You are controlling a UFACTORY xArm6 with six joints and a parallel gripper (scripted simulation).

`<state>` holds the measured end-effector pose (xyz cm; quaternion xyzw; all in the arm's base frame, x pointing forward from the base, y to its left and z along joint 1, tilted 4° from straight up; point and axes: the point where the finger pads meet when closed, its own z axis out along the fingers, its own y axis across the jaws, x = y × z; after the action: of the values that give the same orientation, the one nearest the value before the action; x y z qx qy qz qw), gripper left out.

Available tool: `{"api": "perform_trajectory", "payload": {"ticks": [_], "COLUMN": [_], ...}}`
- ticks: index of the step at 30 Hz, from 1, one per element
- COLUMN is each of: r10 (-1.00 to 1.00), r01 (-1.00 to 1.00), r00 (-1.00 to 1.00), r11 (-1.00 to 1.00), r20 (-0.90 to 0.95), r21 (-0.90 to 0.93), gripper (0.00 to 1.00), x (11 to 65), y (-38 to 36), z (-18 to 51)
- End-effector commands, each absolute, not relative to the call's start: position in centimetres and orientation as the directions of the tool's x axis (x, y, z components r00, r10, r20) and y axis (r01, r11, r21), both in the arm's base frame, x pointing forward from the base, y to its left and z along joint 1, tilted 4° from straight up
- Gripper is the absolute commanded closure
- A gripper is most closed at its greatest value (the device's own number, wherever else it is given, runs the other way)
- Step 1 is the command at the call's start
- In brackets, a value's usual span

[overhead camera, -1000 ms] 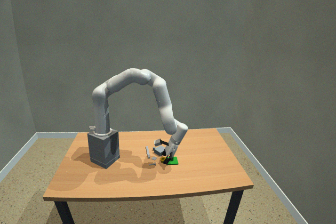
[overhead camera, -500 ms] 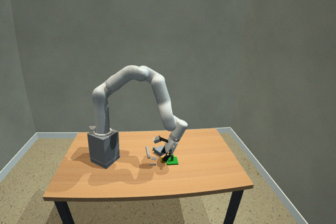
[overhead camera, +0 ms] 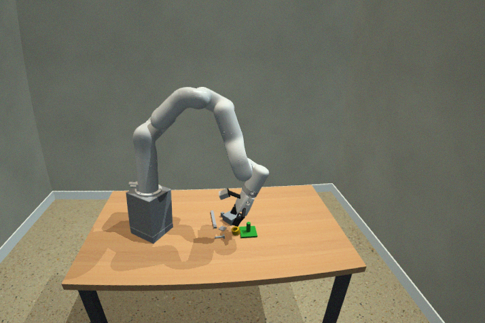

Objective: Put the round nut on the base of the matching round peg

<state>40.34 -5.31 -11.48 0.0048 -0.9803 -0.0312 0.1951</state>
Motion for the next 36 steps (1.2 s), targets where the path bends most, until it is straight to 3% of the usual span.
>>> {"api": "perform_trajectory", "payload": {"ticks": [1, 28, 36], "r10": [-0.021, -0.021, -0.017], "r01": [0.003, 0.003, -0.001], "r00": [-0.926, -0.927, -0.982], "r11": [0.998, 0.998, 0.996], "r20": [0.378, 0.375, 0.188], "r21": [0.062, 0.063, 0.086], "gripper": [0.0, 0.0, 0.0], "x": [40.0, 39.1, 40.7], "y": [-5.4, -5.5, -4.9], "z": [-10.0, -8.2, -7.1]}}
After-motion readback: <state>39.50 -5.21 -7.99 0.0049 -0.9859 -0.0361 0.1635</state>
